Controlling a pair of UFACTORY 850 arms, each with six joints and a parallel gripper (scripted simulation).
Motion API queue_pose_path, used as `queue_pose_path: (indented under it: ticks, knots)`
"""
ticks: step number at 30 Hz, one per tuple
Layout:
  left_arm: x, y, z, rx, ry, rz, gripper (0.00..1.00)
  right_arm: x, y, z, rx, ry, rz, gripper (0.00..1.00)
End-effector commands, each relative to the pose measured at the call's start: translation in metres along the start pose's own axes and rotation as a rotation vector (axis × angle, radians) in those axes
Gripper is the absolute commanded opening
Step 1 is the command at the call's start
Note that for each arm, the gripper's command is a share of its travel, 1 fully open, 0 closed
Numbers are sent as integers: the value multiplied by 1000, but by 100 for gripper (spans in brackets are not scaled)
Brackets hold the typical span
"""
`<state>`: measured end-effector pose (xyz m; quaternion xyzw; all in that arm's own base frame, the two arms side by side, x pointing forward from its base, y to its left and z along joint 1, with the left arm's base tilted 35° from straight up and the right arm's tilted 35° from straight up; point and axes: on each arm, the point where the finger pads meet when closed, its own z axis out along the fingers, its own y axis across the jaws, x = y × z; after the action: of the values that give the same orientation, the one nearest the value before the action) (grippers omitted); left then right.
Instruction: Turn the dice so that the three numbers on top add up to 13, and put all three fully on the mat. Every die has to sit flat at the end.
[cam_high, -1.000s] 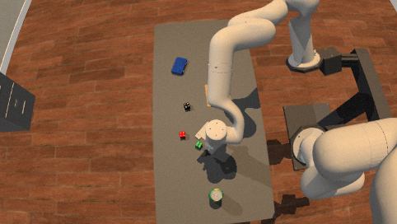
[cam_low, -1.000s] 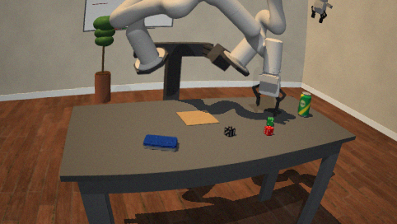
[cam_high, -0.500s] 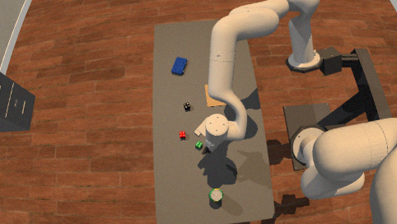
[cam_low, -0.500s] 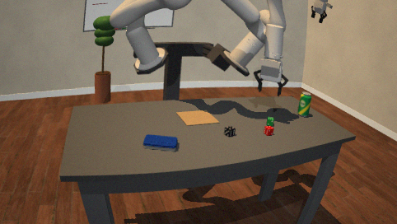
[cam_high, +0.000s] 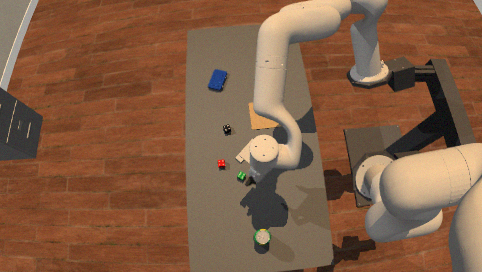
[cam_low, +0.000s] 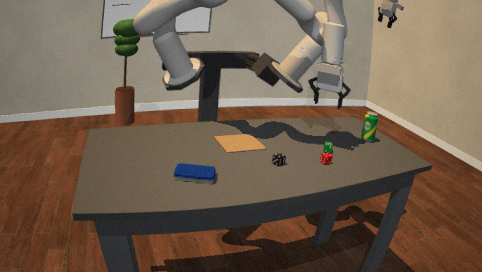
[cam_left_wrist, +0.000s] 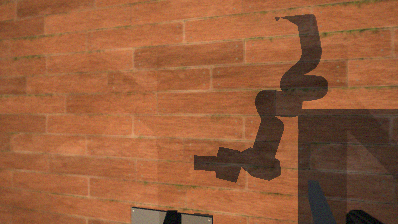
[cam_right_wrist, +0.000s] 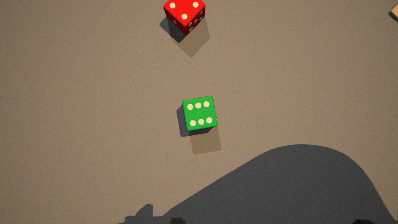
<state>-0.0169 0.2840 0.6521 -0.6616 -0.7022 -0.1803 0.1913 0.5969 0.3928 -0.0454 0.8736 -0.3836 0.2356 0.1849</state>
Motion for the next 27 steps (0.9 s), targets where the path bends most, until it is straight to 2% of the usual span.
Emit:
queue_pose_path:
  ticks: [1,7,17,27]
  knots:
    - [0,0,-1,0,2,0,100,0,-1,-2,2,0,0,100]
    - [0,0,-1,0,2,0,100,8,-5,-1,3,0,-20,100]
    - [0,0,-1,0,2,0,100,64,-32,3,3,0,-164,100]
    - [0,0,-1,0,2,0,100,69,-34,3,3,0,-175,100]
